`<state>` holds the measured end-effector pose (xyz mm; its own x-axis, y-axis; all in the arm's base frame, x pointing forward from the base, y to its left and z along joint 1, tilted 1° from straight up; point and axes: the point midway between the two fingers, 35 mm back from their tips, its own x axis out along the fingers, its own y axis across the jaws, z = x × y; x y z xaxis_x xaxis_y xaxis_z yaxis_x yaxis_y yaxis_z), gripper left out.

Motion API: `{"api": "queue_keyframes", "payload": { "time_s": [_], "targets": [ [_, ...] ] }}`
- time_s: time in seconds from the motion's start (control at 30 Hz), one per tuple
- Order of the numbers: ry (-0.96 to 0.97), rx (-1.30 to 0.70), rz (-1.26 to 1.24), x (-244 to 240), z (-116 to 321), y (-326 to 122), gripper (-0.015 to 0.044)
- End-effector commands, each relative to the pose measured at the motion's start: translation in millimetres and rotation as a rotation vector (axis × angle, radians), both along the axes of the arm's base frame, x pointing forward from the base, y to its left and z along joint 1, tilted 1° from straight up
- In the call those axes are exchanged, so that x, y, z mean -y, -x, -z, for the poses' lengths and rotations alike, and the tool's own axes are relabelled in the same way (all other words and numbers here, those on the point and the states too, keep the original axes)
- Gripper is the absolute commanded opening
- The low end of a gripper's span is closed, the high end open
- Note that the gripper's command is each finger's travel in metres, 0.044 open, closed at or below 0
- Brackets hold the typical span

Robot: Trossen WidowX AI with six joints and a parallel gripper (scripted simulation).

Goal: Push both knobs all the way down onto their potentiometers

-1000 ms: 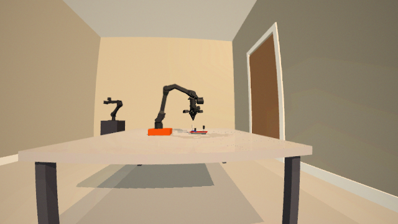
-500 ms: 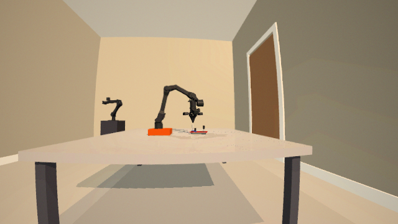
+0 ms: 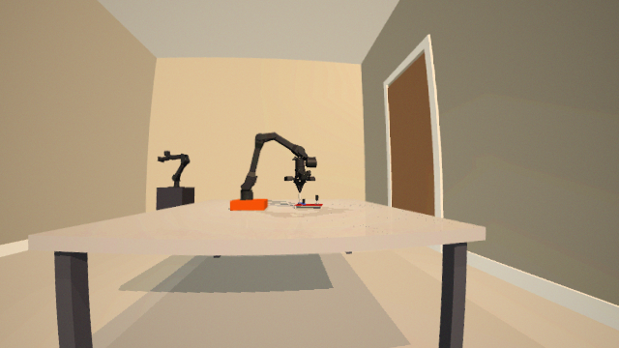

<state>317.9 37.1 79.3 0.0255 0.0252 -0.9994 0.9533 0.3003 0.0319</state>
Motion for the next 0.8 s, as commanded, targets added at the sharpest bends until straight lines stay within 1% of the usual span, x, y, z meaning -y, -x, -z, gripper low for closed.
{"api": "queue_keyframes", "payload": {
  "time_s": [0.0,0.77],
  "targets": [
    [0.003,-0.001,0.005,0.4,0.8,0.2,0.0],
    [0.003,-0.001,0.005,0.3,7.0,0.1,0.0]
  ]
}}
